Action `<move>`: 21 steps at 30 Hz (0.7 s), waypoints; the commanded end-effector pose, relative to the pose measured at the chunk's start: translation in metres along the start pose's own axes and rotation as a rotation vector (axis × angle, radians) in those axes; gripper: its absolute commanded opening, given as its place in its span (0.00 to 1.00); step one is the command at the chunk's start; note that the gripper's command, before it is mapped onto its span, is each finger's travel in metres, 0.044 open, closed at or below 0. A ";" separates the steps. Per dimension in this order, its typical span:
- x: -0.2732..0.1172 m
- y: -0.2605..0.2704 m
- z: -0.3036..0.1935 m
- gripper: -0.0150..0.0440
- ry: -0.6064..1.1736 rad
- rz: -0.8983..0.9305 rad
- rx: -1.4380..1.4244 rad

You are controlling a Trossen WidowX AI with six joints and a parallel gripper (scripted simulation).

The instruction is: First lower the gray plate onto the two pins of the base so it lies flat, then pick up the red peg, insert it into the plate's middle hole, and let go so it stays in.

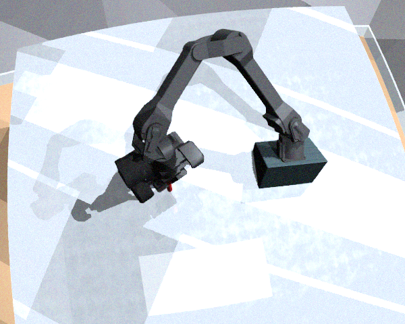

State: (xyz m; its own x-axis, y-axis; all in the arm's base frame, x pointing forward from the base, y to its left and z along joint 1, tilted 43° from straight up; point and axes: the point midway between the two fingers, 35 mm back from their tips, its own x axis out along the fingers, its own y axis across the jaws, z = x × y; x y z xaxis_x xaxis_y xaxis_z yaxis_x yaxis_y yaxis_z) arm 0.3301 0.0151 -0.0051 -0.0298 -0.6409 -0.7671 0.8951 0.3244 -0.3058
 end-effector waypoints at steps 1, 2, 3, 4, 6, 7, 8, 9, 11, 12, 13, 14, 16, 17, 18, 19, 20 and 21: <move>-0.001 0.000 0.011 0.25 -0.006 0.000 -0.002; -0.001 0.000 0.014 0.25 -0.007 0.000 -0.002; -0.001 -0.001 0.017 0.25 -0.008 -0.001 -0.002; -0.001 -0.001 0.020 0.25 -0.009 -0.001 -0.002; -0.001 -0.002 0.026 0.25 -0.010 -0.002 -0.002; -0.001 -0.002 0.029 0.25 -0.011 -0.002 -0.002; -0.001 -0.002 0.032 0.25 -0.012 -0.003 -0.002; -0.001 -0.003 0.036 0.25 -0.013 -0.003 -0.002; -0.001 -0.003 0.042 0.25 -0.016 -0.005 -0.002; -0.001 -0.004 0.045 0.25 -0.017 -0.005 -0.002; -0.001 -0.004 0.048 0.25 -0.018 -0.006 -0.002; -0.001 -0.005 0.051 0.25 -0.019 -0.007 -0.002; -0.001 -0.006 0.057 0.25 -0.021 -0.008 -0.002; -0.001 -0.007 0.060 0.25 -0.023 -0.009 -0.002; -0.001 -0.007 0.063 0.25 -0.024 -0.010 -0.002; -0.001 -0.008 0.066 0.25 -0.025 -0.011 -0.002; -0.001 -0.009 0.069 0.25 -0.026 -0.012 -0.002; -0.001 -0.010 0.072 0.25 -0.027 -0.013 -0.002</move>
State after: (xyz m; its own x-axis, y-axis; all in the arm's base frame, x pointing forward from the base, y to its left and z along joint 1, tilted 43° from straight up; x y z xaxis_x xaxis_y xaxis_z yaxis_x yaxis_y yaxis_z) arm 0.3516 -0.0318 0.0335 -0.0302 -0.6592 -0.7514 0.8946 0.3175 -0.3145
